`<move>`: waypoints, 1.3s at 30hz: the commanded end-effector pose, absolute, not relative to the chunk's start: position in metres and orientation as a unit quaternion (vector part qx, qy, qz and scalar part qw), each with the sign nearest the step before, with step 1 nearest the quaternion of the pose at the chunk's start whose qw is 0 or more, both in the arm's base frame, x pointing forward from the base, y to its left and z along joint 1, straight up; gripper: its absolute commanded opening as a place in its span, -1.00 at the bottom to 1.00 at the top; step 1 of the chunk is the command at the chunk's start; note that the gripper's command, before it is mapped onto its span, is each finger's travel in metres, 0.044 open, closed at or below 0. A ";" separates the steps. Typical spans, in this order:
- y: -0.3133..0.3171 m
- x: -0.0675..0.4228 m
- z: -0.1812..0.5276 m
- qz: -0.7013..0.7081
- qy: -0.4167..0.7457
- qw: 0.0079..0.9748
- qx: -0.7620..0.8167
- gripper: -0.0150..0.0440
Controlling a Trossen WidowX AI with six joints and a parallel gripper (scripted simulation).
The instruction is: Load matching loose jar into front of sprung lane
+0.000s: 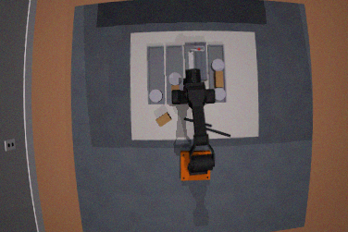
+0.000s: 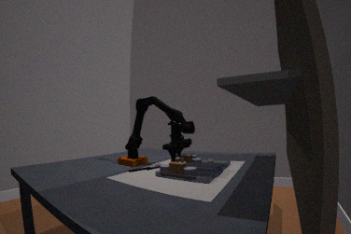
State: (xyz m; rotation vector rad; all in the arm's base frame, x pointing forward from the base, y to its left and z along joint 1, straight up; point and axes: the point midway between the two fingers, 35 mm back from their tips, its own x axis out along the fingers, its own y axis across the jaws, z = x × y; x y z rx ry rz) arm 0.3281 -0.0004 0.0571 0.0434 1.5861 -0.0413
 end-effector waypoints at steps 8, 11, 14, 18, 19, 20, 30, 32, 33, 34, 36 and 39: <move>-0.001 0.340 0.063 -0.018 0.699 0.715 0.017 -0.49; -0.001 0.340 0.063 -0.018 0.699 0.715 0.017 -0.49; -0.001 0.341 0.063 -0.018 0.699 0.715 0.017 -0.49; -0.001 0.341 0.063 -0.018 0.699 0.715 0.017 -0.49; -0.001 0.341 0.063 -0.018 0.699 0.715 0.017 -0.49; -0.001 0.341 0.063 -0.018 0.699 0.715 0.017 -0.49; -0.001 0.343 0.063 -0.018 0.699 0.715 0.017 -0.49; -0.001 0.343 0.063 -0.018 0.699 0.715 0.017 -0.49; -0.001 0.343 0.063 -0.018 0.699 0.715 0.017 -0.49; -0.001 0.343 0.063 -0.018 0.699 0.715 0.017 -0.49; -0.001 0.343 0.063 -0.018 0.699 0.715 0.017 -0.49; -0.001 0.343 0.063 -0.018 0.699 0.715 0.017 -0.49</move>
